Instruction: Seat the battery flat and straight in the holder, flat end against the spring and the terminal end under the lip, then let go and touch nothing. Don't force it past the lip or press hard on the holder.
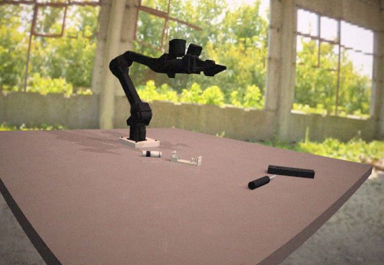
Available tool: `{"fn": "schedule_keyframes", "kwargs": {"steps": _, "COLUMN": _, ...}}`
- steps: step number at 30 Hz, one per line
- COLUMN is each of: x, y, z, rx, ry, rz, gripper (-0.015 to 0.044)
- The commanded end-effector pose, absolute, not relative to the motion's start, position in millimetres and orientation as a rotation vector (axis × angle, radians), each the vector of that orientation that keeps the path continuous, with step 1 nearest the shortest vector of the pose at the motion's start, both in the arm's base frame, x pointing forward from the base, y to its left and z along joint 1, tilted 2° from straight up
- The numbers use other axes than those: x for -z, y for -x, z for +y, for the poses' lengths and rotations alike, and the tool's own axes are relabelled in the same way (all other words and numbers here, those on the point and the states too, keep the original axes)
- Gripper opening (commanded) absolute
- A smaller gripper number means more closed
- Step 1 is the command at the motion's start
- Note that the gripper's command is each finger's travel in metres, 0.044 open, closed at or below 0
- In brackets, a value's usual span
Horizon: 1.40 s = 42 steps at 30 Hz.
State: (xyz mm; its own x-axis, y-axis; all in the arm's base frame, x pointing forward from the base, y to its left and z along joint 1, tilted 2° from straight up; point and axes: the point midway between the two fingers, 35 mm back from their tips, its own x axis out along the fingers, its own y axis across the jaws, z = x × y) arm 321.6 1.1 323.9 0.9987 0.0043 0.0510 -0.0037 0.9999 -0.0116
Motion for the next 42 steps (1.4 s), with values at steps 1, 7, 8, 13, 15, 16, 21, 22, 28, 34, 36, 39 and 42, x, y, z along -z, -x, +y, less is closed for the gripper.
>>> {"fn": "schedule_keyframes", "kwargs": {"steps": 1, "x": -321, "y": -323, "z": -1, "rx": 0.001, "ry": -0.004, "rz": -0.037, "gripper": 0.0374}}
{"fn": "schedule_keyframes", "kwargs": {"steps": 7, "x": -224, "y": -331, "z": -60, "rx": 0.287, "ry": -0.555, "rz": 0.37, "gripper": 0.0224}}
{"fn": "schedule_keyframes", "kwargs": {"steps": 8, "x": -208, "y": -327, "z": -69, "rx": 0.358, "ry": -0.654, "rz": 0.427, "gripper": 0.0224}}
{"fn": "schedule_keyframes", "kwargs": {"steps": 13, "x": -150, "y": -298, "z": -102, "rx": 0.697, "ry": -1.042, "rz": 0.606, "gripper": 0.0224}}
{"fn": "schedule_keyframes", "kwargs": {"steps": 15, "x": -132, "y": -282, "z": -111, "rx": 0.846, "ry": -1.182, "rz": 0.651, "gripper": 0.0224}}
{"fn": "schedule_keyframes", "kwargs": {"steps": 16, "x": -124, "y": -274, "z": -115, "rx": 0.925, "ry": -1.25, "rz": 0.67, "gripper": 0.0224}}
{"fn": "schedule_keyframes", "kwargs": {"steps": 21, "x": -90, "y": -225, "z": -128, "rx": 1.376, "ry": -1.573, "rz": 0.712, "gripper": 0.0224}}
{"fn": "schedule_keyframes", "kwargs": {"steps": 22, "x": -85, "y": -214, "z": -129, "rx": 1.479, "ry": -1.631, "rz": 0.709, "gripper": 0.0224}}
{"fn": "schedule_keyframes", "kwargs": {"steps": 28, "x": -77, "y": -190, "z": -129, "rx": 1.722, "ry": -1.748, "rz": 0.687, "gripper": 0.0224}}
{"fn": "schedule_keyframes", "kwargs": {"steps": 34, "x": -77, "y": -190, "z": -129, "rx": 1.722, "ry": -1.748, "rz": 0.687, "gripper": 0.0224}}
{"fn": "schedule_keyframes", "kwargs": {"steps": 36, "x": -77, "y": -190, "z": -129, "rx": 1.722, "ry": -1.748, "rz": 0.687, "gripper": 0.0224}}
{"fn": "schedule_keyframes", "kwargs": {"steps": 39, "x": -76, "y": -190, "z": -129, "rx": 1.722, "ry": -1.747, "rz": 0.688, "gripper": 0.0224}}
{"fn": "schedule_keyframes", "kwargs": {"steps": 42, "x": -72, "y": -190, "z": -129, "rx": 1.724, "ry": -1.746, "rz": 0.69, "gripper": 0.0224}}
